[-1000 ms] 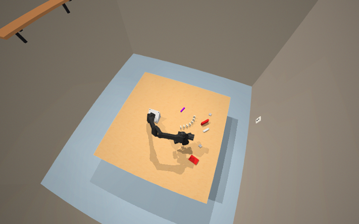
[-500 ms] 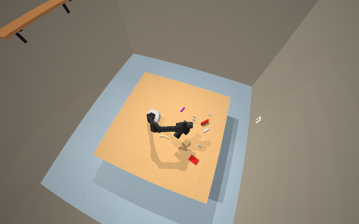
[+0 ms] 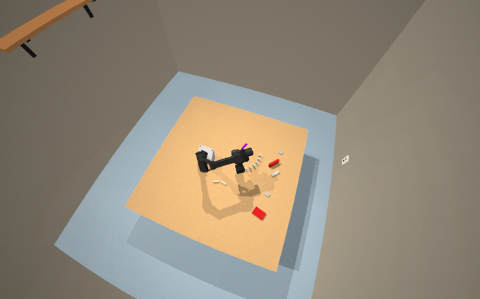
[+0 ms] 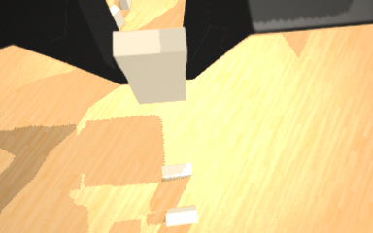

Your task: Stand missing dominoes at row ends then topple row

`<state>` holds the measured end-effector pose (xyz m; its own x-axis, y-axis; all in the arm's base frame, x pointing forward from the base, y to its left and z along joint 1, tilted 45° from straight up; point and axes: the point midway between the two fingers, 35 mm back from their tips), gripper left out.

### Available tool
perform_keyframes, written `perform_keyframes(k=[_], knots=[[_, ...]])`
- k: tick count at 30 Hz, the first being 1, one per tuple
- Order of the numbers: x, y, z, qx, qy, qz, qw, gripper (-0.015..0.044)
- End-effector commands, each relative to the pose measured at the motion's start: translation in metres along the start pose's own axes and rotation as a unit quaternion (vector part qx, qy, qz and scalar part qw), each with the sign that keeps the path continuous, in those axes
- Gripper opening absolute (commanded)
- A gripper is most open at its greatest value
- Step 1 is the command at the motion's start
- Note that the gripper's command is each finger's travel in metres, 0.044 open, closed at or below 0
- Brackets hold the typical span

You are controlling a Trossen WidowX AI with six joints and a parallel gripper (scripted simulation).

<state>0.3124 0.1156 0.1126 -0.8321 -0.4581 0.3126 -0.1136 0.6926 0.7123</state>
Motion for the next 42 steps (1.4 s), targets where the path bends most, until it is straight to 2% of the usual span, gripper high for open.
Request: perform_keyframes(k=[1,30,42], knots=[[0.001,0.0,0.002,-0.002,0.011,-0.001,1.0,0.0107],[0.001,-0.128,0.001,0.001,0.01,-0.001,1.0,0.0107],[0.002,-0.131,0.001,0.001,0.01,0.0,1.0,0.0107]])
Point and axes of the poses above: the point midway between the two fingers, 35 mm back from their tips, its own y axis back along the fingers, its own z axis across the jaws, x = y × z, and after that the axes turned 6 degrees about -y, right-handed
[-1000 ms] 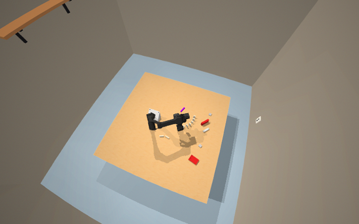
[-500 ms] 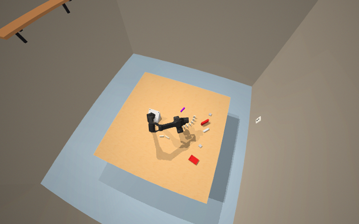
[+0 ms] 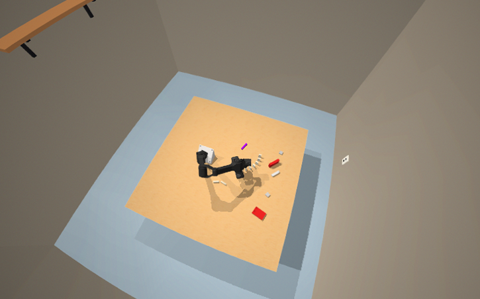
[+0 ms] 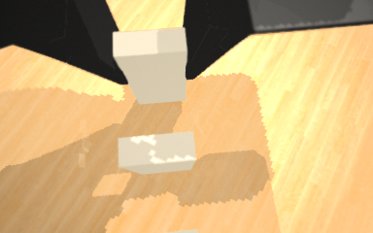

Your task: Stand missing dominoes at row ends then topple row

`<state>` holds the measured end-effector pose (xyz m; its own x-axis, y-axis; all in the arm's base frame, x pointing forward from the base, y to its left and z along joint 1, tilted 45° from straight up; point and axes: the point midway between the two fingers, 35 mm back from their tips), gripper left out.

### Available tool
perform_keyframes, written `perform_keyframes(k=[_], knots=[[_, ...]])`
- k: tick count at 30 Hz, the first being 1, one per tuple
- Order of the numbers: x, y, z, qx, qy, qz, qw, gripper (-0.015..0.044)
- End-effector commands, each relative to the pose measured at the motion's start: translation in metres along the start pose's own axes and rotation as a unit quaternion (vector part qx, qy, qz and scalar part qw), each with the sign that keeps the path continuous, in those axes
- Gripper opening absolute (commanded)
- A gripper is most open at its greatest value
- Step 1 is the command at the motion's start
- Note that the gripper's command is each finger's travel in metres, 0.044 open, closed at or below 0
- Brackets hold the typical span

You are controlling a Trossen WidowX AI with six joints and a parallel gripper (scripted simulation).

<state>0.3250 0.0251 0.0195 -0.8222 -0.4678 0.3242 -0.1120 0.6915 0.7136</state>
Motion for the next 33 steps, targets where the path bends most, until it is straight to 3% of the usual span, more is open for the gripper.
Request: perform_keyframes(k=[1,13,17,26,33], knots=[[0.0,0.0,0.0,0.002,0.001,0.0,1.0,0.0133],[0.0,0.0,0.0,0.002,0.001,0.0,1.0,0.044],[-0.002,0.009,-0.001,0.001,0.001,-0.001,1.0,0.044],[-0.001,0.128,0.001,-0.003,0.001,0.0,1.0,0.044],[0.001,0.13,-0.001,-0.003,-0.005,0.0,1.0,0.044]])
Point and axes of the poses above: the point midway between the two fingers, 35 mm back from their tips, its own y axis back along the fingers, its own z axis across the jaws, x = y × z, and after that the axes turned 6 degrees about -y, right-handed
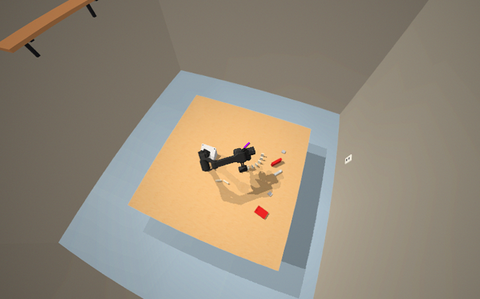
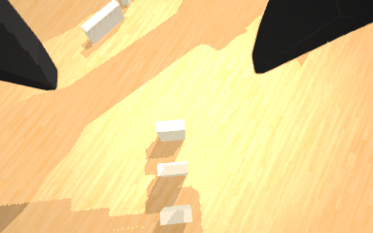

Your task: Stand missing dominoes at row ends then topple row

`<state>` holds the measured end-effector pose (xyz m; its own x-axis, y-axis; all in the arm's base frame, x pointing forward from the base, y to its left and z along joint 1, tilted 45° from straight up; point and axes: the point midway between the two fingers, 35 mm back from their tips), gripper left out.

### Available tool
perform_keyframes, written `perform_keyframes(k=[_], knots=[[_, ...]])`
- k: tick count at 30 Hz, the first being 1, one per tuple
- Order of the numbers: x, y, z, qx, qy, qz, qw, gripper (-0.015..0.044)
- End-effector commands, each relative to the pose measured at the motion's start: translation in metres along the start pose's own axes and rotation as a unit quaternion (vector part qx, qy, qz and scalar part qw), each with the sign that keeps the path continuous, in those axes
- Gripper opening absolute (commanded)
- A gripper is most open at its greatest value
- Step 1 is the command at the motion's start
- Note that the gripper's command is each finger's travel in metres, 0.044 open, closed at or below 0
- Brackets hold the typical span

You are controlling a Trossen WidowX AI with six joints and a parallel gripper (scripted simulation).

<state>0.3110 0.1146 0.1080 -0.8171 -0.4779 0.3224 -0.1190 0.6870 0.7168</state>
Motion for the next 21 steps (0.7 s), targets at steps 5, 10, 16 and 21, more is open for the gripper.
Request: perform_keyframes(k=[5,10,16,21], knots=[[0.043,-0.026,-0.052,-0.008,-0.169,0.0,0.986,0.044],[0.1,-0.06,-0.091,0.0,-0.355,0.003,0.935,0.044],[0.116,-0.069,-0.097,0.006,-0.405,0.004,0.914,0.044],[0.116,-0.08,-0.097,0.005,-0.405,0.004,0.914,0.044]])
Point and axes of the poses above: the point midway between the two fingers, 35 mm back from their tips, its own y axis back along the fingers, its own z axis across the jaws, x = y × z, and after that the axes turned 6 degrees about -y, right-handed
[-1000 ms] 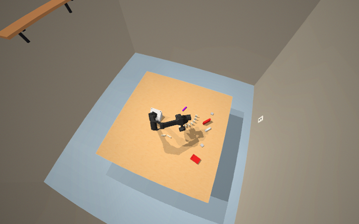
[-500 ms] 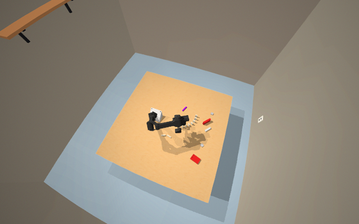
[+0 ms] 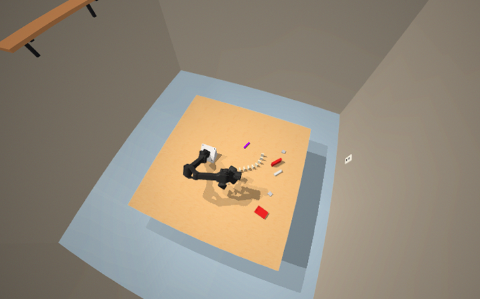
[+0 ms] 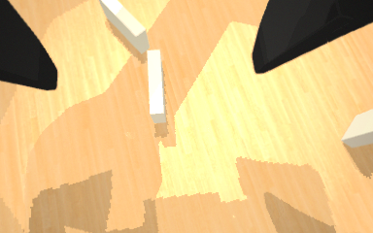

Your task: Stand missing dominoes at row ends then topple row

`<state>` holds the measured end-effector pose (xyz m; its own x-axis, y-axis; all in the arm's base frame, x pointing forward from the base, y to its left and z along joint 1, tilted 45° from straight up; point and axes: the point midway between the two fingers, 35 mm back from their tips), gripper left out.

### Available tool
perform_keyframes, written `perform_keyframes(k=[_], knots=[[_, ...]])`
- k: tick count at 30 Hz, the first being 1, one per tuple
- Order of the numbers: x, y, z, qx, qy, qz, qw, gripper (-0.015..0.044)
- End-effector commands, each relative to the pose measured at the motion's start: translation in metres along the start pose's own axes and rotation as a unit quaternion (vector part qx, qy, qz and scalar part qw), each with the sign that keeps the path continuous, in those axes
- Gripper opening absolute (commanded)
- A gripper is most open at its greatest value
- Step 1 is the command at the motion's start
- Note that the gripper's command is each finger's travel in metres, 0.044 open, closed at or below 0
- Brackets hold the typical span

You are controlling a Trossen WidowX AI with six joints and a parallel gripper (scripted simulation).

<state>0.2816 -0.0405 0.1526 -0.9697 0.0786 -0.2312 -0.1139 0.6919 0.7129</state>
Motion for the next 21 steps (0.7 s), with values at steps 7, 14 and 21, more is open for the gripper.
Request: perform_keyframes(k=[7,14,21], knots=[[0.005,-0.059,-0.008,0.004,-0.006,-0.001,1.0,0.044],[0.004,-0.067,-0.008,0.005,-0.006,-0.001,1.0,0.044],[0.004,-0.077,-0.008,0.005,-0.006,-0.001,1.0,0.044]])
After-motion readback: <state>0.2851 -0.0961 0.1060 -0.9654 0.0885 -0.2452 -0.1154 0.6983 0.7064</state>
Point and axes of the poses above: the point midway between the two fingers, 35 mm back from their tips, its own y axis back along the fingers, its own z axis across the jaws, x = y × z, and after that the axes turned 6 degrees about -y, right-handed
